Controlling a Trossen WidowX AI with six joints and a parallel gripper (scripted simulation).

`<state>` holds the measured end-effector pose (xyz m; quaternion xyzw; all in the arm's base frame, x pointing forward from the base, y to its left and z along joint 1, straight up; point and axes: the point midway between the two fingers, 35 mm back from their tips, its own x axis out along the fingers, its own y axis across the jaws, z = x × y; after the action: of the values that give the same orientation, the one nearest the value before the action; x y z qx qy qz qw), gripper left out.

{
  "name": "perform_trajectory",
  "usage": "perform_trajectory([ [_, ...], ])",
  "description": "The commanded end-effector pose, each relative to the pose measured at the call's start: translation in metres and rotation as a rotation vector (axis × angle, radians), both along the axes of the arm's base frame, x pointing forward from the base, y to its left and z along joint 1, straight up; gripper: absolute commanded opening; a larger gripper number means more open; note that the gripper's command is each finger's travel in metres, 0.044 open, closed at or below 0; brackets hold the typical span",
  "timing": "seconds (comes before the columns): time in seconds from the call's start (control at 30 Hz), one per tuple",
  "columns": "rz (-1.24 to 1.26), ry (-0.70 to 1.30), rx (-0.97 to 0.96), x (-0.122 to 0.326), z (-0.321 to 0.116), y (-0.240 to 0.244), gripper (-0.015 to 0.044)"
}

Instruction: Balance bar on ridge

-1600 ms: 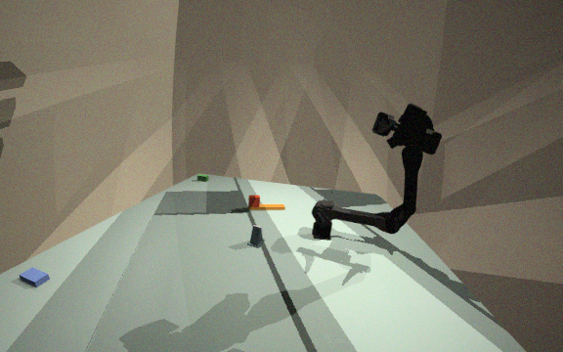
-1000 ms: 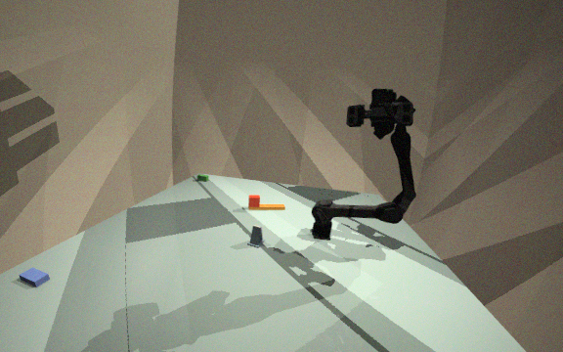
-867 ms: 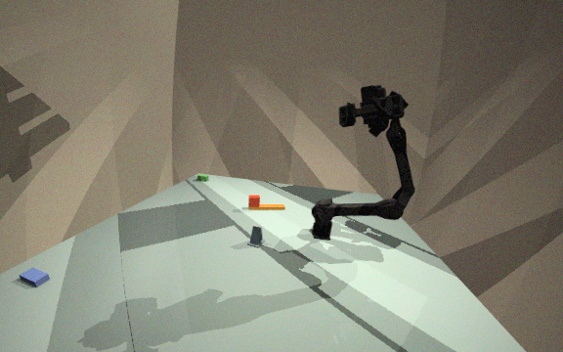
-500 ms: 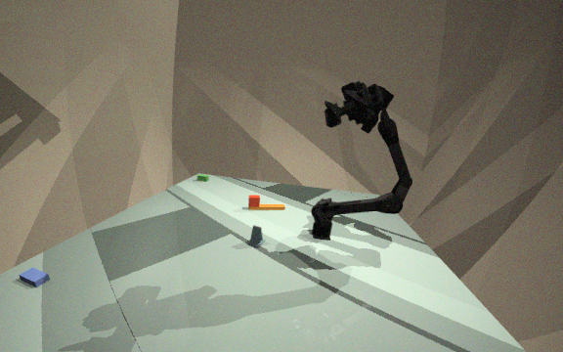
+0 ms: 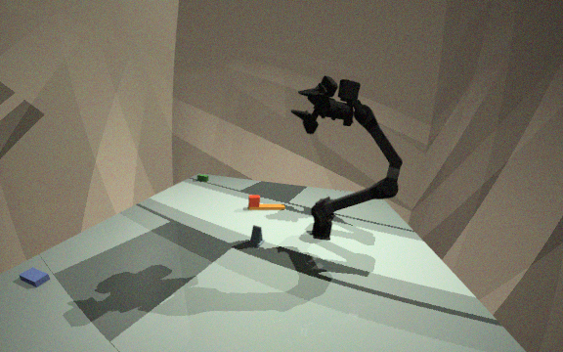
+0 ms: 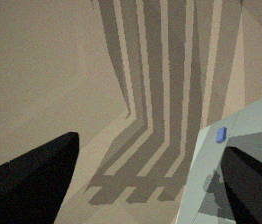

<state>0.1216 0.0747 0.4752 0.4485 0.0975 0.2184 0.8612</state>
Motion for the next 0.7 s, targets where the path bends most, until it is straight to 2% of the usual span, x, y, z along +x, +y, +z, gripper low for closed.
perform_trajectory([
  [0.0, -0.075, 0.095, 0.076, 0.024, -0.008, -0.019, 0.0315],
  [0.33, -0.25, 0.322, 0.209, 0.077, -0.043, -0.065, 0.0315],
  [0.67, -0.415, 0.55, 0.412, 0.112, -0.077, -0.105, 0.0315],
])
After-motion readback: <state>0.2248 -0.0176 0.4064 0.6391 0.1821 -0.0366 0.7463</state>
